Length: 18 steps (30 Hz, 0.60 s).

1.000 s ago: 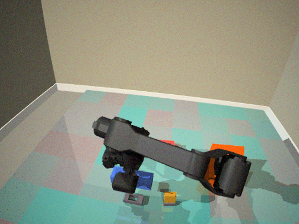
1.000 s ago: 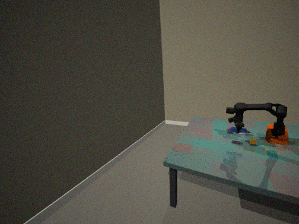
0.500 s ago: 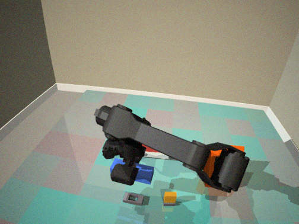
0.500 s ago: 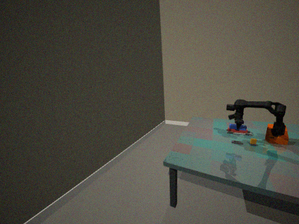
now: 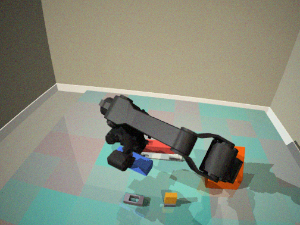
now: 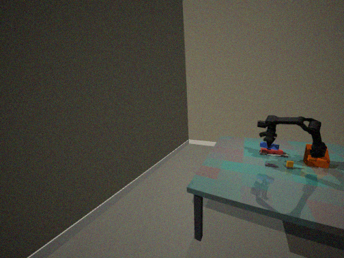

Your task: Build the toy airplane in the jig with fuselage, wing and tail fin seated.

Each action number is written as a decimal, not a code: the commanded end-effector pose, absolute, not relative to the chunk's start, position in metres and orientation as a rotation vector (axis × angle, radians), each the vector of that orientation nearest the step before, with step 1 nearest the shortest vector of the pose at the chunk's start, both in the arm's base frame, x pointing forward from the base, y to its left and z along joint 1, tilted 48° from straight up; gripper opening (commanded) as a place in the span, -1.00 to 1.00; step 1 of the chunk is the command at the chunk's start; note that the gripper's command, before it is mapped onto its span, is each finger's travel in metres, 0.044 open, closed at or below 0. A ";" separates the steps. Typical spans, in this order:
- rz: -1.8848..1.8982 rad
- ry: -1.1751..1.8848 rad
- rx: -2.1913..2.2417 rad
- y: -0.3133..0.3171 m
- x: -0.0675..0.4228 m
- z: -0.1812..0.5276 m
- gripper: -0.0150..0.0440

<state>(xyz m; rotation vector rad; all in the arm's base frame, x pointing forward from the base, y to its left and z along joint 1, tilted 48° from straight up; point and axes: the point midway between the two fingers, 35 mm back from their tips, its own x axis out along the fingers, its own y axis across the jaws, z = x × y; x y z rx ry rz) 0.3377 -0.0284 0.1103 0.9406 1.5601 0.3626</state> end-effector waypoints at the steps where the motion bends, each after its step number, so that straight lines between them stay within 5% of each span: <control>1: 0.310 1.580 0.988 -0.037 0.339 0.100 -0.49; 18: 0.076 1.654 1.203 -0.069 0.339 0.055 -0.49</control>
